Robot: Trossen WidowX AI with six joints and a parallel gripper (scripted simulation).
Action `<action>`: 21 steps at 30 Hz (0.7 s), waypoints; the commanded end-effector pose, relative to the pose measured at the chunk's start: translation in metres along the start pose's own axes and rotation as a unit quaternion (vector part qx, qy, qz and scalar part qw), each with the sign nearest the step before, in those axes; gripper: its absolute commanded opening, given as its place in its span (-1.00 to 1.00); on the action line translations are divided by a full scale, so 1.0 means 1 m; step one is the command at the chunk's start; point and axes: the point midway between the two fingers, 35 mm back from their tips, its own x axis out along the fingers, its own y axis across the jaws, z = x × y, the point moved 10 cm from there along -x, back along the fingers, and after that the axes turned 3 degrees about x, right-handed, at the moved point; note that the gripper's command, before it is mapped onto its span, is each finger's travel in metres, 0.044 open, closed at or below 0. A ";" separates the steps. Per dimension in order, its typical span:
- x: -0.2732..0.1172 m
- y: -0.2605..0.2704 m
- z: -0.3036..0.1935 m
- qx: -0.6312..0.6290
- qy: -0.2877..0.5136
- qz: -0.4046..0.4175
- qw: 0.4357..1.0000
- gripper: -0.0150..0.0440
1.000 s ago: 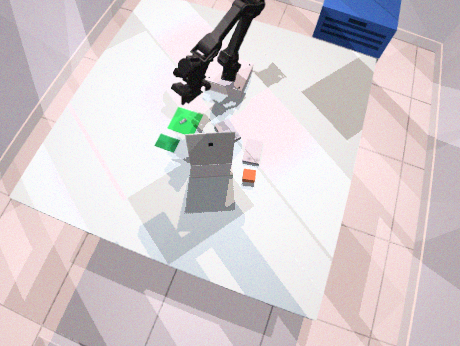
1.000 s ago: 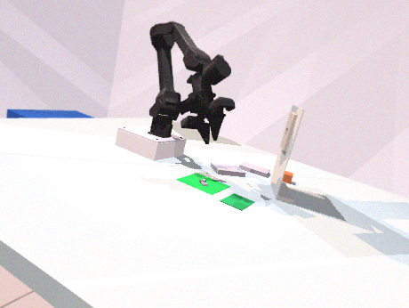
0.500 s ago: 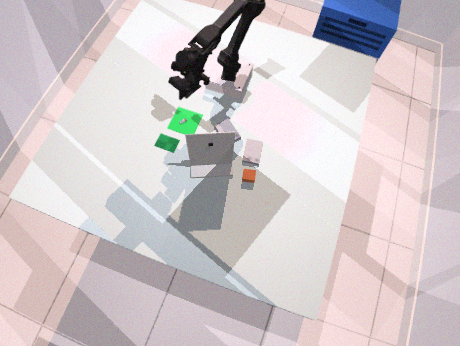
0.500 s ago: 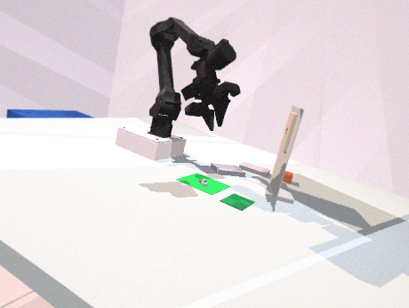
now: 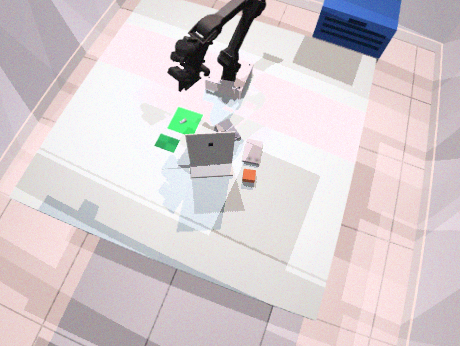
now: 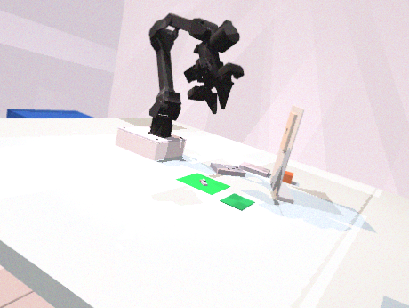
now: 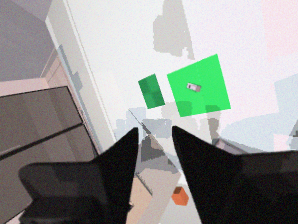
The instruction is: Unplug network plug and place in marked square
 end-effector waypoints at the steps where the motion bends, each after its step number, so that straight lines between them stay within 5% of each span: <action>1: -0.013 0.004 0.000 -0.001 0.001 0.002 1.000 0.04; 3: -0.015 0.005 0.000 -0.001 0.001 0.002 1.000 0.04; 14: -0.015 0.005 0.000 -0.001 0.001 0.002 1.000 1.00; 21: -0.015 0.005 0.000 -0.001 0.001 0.002 1.000 1.00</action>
